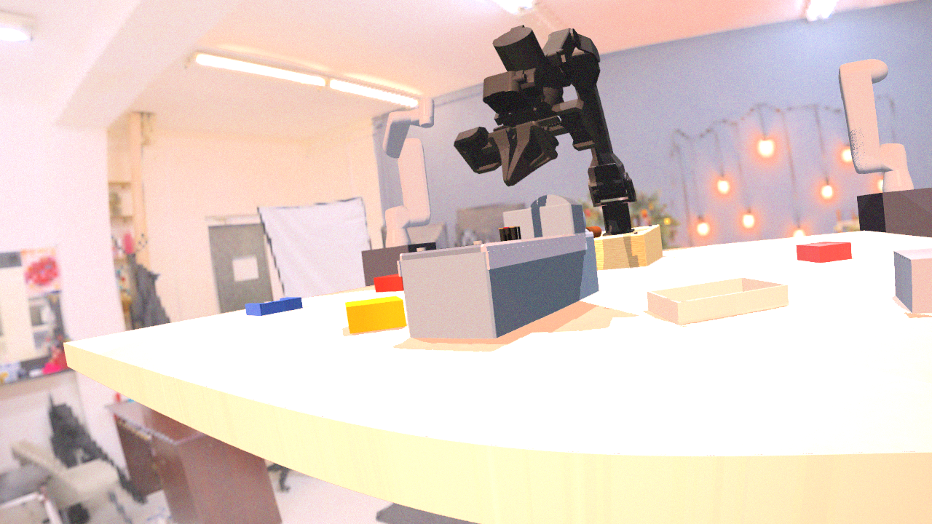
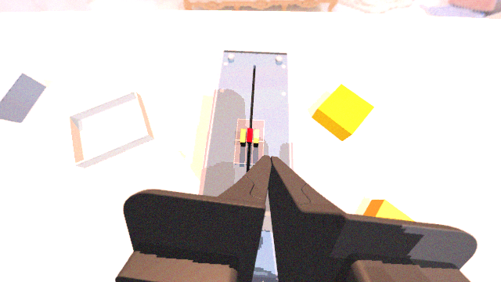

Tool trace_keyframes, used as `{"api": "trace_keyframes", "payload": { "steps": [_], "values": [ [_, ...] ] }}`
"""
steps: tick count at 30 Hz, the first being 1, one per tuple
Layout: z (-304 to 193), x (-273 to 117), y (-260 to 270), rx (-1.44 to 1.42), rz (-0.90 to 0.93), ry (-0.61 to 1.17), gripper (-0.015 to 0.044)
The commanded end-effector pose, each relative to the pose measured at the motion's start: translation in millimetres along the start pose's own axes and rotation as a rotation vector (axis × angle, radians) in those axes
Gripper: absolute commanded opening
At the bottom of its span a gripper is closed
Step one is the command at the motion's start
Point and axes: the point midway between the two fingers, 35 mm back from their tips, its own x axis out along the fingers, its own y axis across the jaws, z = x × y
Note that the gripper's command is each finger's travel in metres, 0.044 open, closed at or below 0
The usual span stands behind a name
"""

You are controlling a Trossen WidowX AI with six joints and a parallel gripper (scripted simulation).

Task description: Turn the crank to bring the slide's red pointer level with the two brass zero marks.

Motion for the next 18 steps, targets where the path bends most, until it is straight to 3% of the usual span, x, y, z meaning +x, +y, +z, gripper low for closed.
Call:
{"api": "trace_keyframes", "payload": {
  "steps": [1, 8, 18],
  "values": [
    [0.0, 0.0, 0.0, 0.0, 0.0, 0.0, 0.0],
    [0.0, 0.0, 0.0, 0.0, 0.0, 0.0, 0.0],
    [0.0, 0.0, 0.0, 0.0, 0.0, 0.0, 0.0263]
  ]
}}
